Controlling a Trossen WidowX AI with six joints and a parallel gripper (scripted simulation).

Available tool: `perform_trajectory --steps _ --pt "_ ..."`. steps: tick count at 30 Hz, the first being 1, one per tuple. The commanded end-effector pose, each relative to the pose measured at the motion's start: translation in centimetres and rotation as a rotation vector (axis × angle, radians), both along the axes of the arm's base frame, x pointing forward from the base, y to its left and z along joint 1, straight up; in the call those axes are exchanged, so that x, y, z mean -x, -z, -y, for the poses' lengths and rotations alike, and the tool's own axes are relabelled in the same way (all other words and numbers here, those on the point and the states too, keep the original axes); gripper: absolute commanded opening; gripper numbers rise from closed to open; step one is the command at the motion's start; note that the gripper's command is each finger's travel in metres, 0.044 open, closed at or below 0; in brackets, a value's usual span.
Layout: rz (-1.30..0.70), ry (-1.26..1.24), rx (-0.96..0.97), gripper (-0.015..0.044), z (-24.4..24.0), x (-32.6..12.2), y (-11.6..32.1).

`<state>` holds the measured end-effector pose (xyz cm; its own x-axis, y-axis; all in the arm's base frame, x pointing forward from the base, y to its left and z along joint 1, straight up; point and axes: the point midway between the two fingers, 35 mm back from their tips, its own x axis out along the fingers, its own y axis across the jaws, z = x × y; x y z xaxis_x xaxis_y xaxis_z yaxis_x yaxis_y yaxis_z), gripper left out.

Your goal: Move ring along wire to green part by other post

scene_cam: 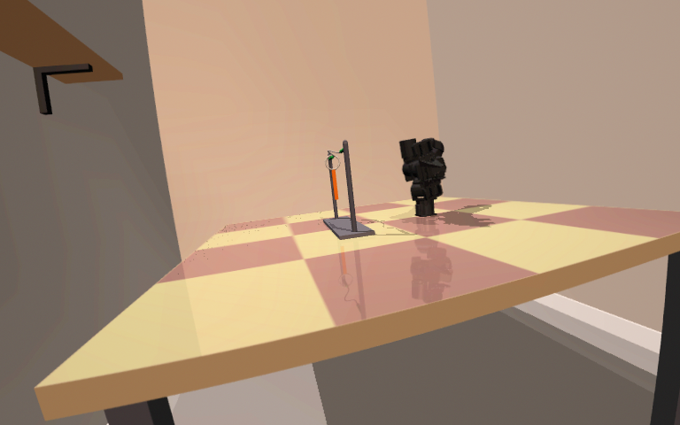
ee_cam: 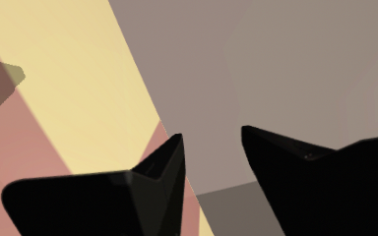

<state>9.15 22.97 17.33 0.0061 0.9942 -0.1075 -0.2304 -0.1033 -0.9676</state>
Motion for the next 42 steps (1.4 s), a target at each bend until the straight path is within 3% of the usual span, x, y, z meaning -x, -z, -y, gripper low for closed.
perform_trajectory --steps 1,23,42 --pt "-0.117 0.131 0.014 0.016 1.4 -2.8 1.2" --pt "-0.604 0.787 -0.169 0.016 12.7 -13.6 4.0" --pt "-0.954 1.286 -0.59 0.016 26.0 -15.4 6.4"
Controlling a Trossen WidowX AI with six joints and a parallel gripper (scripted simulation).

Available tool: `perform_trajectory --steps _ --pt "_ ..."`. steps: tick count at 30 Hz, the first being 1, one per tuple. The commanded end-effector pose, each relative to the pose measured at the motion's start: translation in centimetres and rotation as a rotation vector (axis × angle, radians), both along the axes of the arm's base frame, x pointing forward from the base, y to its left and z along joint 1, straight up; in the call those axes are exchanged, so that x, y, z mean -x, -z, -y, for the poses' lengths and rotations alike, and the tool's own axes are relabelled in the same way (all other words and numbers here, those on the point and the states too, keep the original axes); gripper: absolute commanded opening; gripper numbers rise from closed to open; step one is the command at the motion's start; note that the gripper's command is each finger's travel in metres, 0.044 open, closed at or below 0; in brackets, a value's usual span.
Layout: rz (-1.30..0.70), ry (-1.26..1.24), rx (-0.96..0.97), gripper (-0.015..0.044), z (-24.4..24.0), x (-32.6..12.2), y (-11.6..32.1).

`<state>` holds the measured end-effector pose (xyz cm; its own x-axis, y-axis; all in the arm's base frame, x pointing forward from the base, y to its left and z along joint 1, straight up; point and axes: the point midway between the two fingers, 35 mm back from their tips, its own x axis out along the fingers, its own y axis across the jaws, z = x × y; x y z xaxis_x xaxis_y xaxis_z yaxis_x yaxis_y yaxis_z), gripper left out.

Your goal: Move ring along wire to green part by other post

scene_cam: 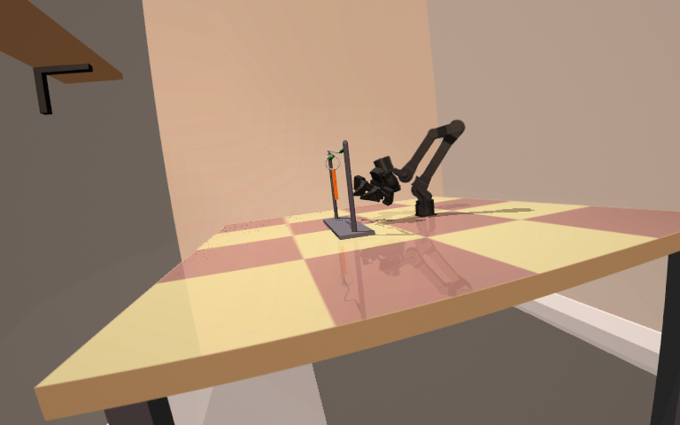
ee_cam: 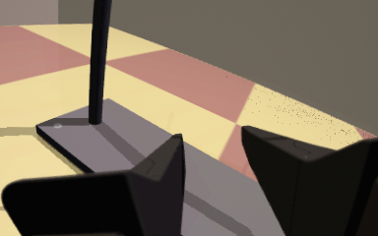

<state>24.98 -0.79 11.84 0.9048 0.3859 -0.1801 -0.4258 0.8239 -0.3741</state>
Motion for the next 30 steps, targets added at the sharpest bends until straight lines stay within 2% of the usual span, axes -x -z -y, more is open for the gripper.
perform_trajectory --steps 1,12,23,30 --pt "-0.056 0.139 -0.106 0.016 3.0 0.5 1.1" --pt "-0.101 0.487 -0.356 0.016 10.2 3.1 2.4" --pt "-0.106 0.532 -0.39 0.016 10.9 3.7 2.5" --pt "-0.079 0.534 -0.376 0.016 11.3 1.0 0.2"
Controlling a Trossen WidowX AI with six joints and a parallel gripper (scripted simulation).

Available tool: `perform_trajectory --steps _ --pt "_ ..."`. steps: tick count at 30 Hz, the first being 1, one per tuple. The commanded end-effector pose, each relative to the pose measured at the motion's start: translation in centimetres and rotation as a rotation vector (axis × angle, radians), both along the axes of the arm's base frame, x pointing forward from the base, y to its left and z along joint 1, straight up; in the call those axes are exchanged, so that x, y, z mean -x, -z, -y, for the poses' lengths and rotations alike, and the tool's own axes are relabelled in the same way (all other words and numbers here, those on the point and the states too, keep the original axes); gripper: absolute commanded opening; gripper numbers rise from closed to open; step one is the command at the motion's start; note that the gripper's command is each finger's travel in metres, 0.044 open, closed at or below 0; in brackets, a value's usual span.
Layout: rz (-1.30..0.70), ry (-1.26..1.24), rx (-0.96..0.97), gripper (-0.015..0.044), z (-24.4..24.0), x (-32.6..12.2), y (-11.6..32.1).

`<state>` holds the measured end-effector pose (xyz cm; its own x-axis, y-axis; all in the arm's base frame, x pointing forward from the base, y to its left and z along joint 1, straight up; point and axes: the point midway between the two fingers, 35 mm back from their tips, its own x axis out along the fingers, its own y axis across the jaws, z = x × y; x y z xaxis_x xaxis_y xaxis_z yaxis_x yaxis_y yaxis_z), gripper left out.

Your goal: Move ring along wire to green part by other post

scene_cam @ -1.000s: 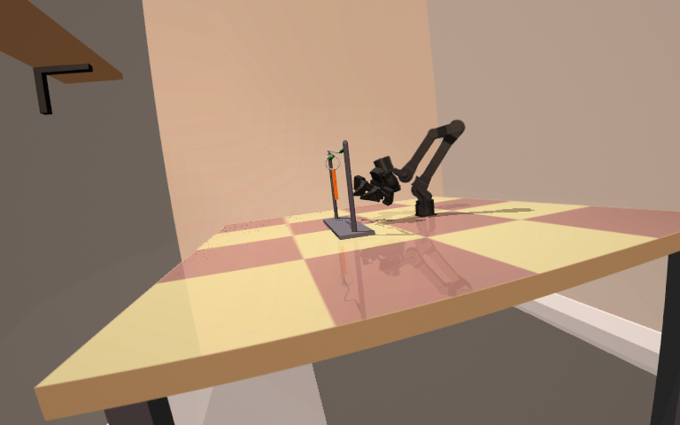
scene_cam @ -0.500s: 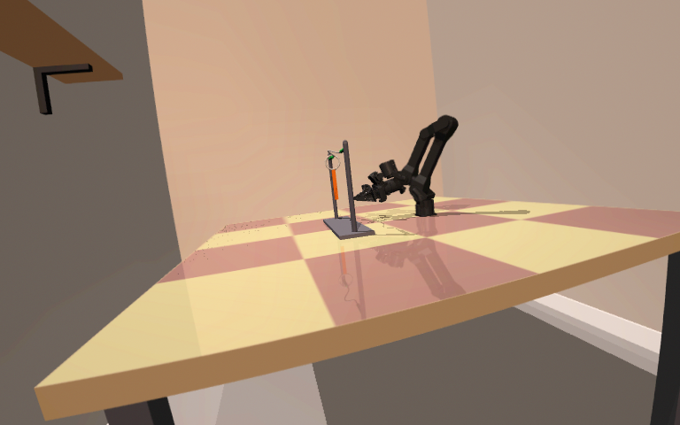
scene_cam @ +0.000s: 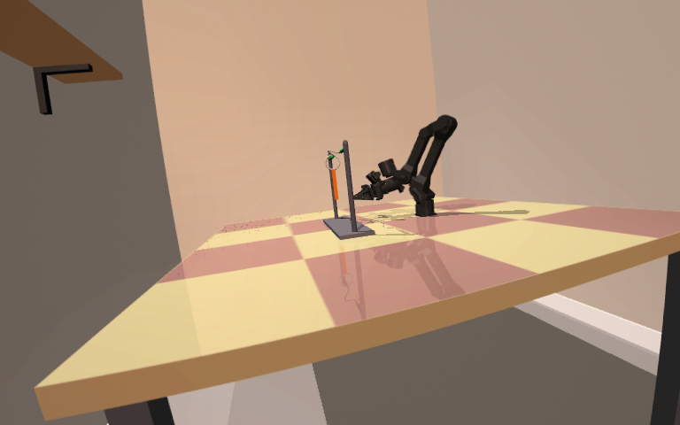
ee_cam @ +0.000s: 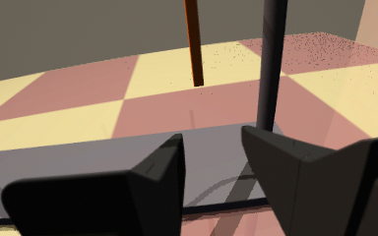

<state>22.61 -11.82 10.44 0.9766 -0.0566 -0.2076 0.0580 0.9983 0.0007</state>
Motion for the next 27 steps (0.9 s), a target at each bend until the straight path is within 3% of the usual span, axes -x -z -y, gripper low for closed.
perform_trajectory --steps 1,27 --pt "0.019 0.007 0.008 0.016 0.3 -1.8 -1.6" --pt "0.044 0.01 0.013 0.016 0.5 -5.8 -3.0"
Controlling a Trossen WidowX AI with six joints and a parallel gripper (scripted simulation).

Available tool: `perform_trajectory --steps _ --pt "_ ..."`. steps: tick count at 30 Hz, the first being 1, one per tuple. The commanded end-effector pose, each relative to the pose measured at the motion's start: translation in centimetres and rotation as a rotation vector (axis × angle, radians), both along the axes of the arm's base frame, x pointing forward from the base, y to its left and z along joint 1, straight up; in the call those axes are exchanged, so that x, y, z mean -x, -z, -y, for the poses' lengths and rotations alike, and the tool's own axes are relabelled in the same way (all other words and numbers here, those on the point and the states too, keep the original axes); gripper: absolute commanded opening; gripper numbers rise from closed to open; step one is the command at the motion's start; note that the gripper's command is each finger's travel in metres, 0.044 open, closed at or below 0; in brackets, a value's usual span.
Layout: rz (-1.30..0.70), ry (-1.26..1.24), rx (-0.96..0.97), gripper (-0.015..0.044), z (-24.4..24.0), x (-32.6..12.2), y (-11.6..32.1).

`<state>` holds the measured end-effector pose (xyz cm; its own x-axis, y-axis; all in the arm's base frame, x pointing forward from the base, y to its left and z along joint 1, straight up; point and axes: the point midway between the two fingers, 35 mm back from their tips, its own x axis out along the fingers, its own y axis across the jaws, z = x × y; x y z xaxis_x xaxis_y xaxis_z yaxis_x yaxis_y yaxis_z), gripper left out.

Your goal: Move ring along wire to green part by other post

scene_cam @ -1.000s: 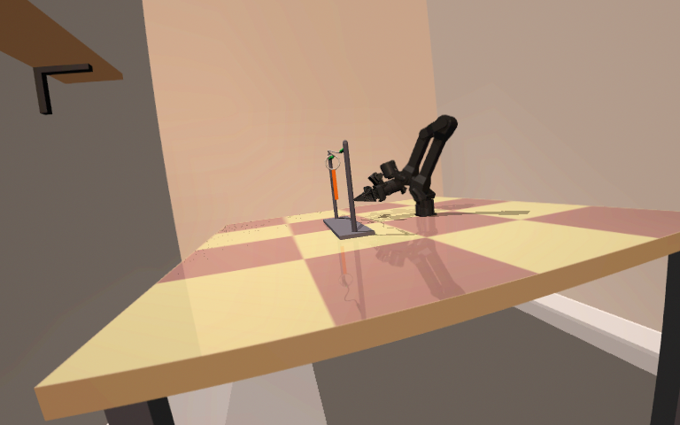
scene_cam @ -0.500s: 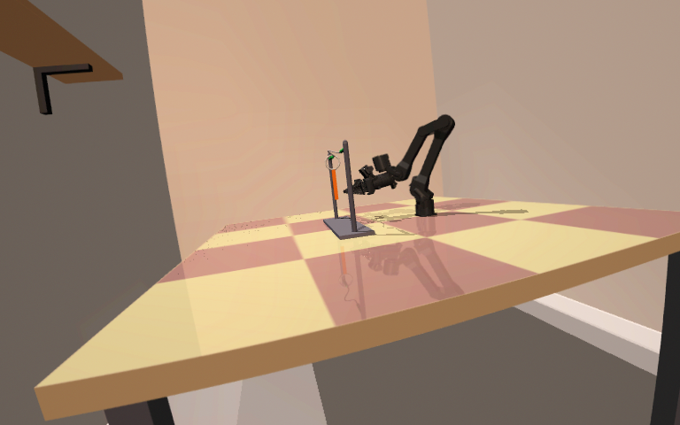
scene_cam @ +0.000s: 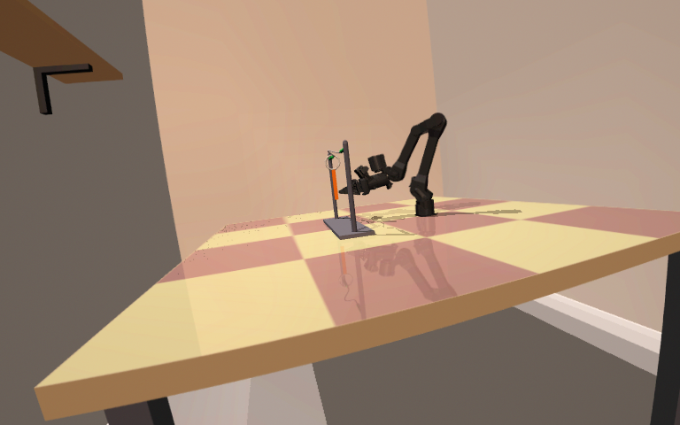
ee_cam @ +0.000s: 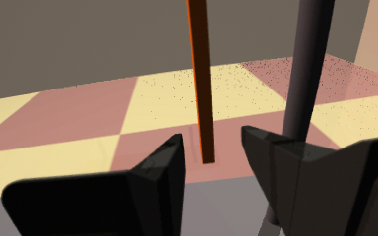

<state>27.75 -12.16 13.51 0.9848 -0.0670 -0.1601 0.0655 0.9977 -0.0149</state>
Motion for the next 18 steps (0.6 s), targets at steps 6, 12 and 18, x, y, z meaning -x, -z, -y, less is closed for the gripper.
perform_trajectory --steps 6,12,18 --pt "-0.003 0.003 -0.006 0.016 0.3 -1.5 0.2" --pt "-0.002 0.003 -0.006 0.016 0.3 -2.4 0.4" --pt "-0.001 0.003 -0.006 0.016 0.3 -3.3 0.6"
